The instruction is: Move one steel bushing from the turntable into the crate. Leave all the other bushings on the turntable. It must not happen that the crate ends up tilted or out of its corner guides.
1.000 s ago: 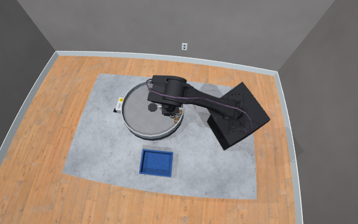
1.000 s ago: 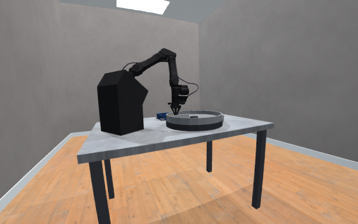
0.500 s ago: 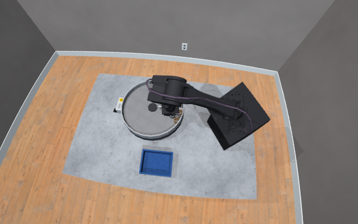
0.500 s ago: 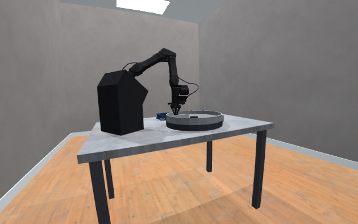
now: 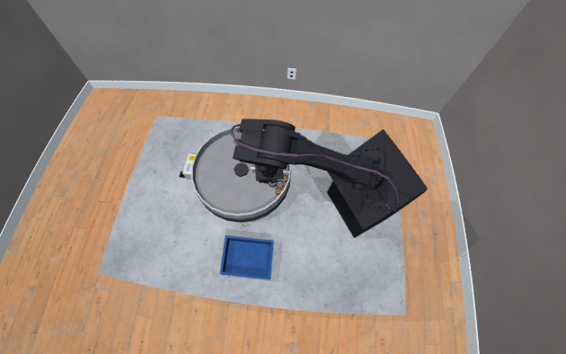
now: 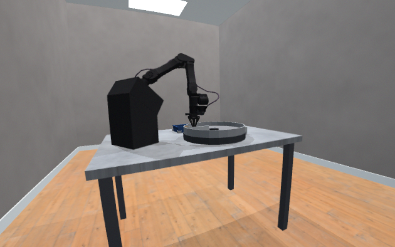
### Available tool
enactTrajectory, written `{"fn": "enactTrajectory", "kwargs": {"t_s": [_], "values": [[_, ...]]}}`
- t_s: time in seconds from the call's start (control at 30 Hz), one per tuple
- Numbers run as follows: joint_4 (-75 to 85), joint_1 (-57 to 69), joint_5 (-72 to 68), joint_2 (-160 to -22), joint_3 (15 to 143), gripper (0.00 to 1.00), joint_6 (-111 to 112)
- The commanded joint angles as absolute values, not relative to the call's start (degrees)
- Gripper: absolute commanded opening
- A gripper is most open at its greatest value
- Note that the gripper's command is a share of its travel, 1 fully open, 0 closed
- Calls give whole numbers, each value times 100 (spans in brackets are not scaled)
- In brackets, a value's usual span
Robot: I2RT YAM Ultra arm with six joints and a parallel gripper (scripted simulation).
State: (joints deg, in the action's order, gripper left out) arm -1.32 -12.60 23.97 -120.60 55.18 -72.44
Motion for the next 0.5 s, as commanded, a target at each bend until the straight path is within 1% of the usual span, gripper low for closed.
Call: {"fn": "enactTrajectory", "kwargs": {"t_s": [0.0, 0.03, 0.47], "values": [[-166, -1326, 2314, -11952, 5678, 13, -7277], [-166, -1326, 2314, -11952, 5678, 0, -7277], [-75, -1326, 2314, -11960, 5674, 0, -7270]]}}
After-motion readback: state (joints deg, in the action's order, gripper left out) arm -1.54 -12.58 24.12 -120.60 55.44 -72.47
